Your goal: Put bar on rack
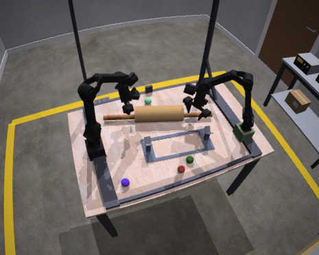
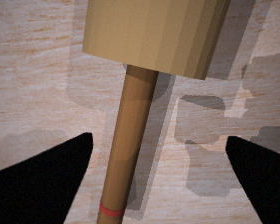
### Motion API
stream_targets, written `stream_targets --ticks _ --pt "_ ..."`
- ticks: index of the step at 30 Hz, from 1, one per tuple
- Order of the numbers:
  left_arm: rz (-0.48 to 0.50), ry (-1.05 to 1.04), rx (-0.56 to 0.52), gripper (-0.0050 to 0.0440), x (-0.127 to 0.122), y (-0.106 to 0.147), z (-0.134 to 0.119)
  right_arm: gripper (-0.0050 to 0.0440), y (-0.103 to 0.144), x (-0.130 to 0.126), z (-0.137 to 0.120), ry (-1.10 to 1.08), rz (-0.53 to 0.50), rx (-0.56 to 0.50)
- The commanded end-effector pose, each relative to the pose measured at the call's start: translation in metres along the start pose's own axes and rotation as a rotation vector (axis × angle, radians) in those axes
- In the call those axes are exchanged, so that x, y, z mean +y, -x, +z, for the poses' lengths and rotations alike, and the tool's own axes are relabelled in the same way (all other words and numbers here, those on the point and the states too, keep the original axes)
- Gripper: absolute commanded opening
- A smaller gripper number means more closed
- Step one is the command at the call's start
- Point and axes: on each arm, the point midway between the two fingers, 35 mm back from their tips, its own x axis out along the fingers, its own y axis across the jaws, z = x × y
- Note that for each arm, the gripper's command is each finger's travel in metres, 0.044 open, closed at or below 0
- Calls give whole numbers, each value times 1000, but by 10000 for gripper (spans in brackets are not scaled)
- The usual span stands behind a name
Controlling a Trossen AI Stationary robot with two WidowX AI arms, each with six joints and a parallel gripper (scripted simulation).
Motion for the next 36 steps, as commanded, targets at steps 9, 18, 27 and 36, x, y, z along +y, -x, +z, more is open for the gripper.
stream_targets --ticks 9,18,27,36 --pt "30 -328 -68 400 15 11 18 400 4 16 -21 -97 7 -60" --pt "74 -732 -156 400 24 20 45 400 -1 30 -52 -217 11 -110" --pt "78 -672 -131 400 25 22 39 400 -36 36 -49 -204 26 -108" --pt "76 -690 -133 400 19 23 43 400 -32 36 -50 -204 9 -93"
